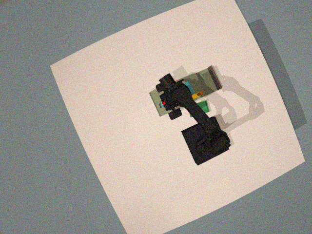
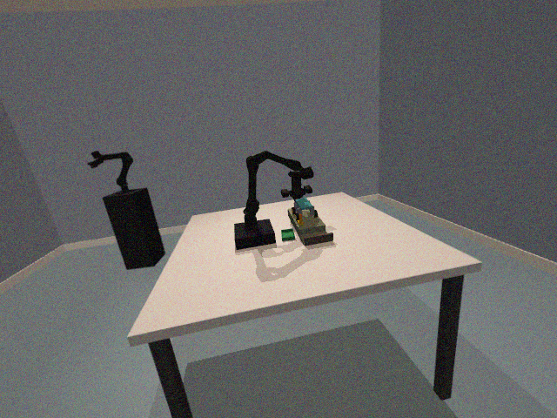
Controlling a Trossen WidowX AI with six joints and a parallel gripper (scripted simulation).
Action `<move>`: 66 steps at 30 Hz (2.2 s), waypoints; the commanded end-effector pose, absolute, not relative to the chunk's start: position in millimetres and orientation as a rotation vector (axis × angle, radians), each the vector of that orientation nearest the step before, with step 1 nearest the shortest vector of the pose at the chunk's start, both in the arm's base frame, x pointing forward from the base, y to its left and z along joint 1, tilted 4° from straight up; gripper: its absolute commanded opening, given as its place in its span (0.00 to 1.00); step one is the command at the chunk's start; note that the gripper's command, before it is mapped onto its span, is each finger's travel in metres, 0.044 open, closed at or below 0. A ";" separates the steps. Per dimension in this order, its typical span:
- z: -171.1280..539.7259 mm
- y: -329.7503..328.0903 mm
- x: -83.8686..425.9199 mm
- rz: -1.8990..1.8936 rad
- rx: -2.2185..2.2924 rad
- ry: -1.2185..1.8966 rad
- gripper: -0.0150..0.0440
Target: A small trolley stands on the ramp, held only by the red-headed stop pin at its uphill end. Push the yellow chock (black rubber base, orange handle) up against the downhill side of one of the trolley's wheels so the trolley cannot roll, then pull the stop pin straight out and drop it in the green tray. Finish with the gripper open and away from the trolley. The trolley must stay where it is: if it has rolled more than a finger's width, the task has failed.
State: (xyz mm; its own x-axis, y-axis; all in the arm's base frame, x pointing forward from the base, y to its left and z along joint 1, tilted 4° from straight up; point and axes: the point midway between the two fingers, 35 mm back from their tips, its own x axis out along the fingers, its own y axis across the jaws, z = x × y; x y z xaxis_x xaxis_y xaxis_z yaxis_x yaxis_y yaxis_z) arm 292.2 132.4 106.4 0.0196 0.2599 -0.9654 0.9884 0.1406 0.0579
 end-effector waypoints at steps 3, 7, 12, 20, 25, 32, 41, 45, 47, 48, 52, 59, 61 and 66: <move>108.2 132.3 292.6 -0.936 1.302 1.432 0.25; 111.4 132.0 292.1 -0.940 1.302 1.433 0.25; 114.4 131.4 290.4 -0.943 1.302 1.433 0.25; 117.8 130.5 289.8 -0.943 1.302 1.433 0.25; 120.0 130.0 289.7 -0.943 1.302 1.433 0.25; 123.1 129.3 289.6 -0.943 1.302 1.433 0.25; 127.2 128.4 289.6 -0.943 1.302 1.433 0.25; 128.9 128.1 289.6 -0.943 1.302 1.433 0.25; 129.8 127.9 289.6 -0.943 1.302 1.433 0.25; 130.2 127.8 289.6 -0.943 1.302 1.433 0.25; 131.9 127.5 289.6 -0.943 1.301 1.433 0.25; 134.8 127.0 289.4 -0.943 1.301 1.433 0.25; 135.5 126.7 289.2 -0.943 1.301 1.433 0.25; 137.4 126.5 289.1 -0.943 1.301 1.433 0.25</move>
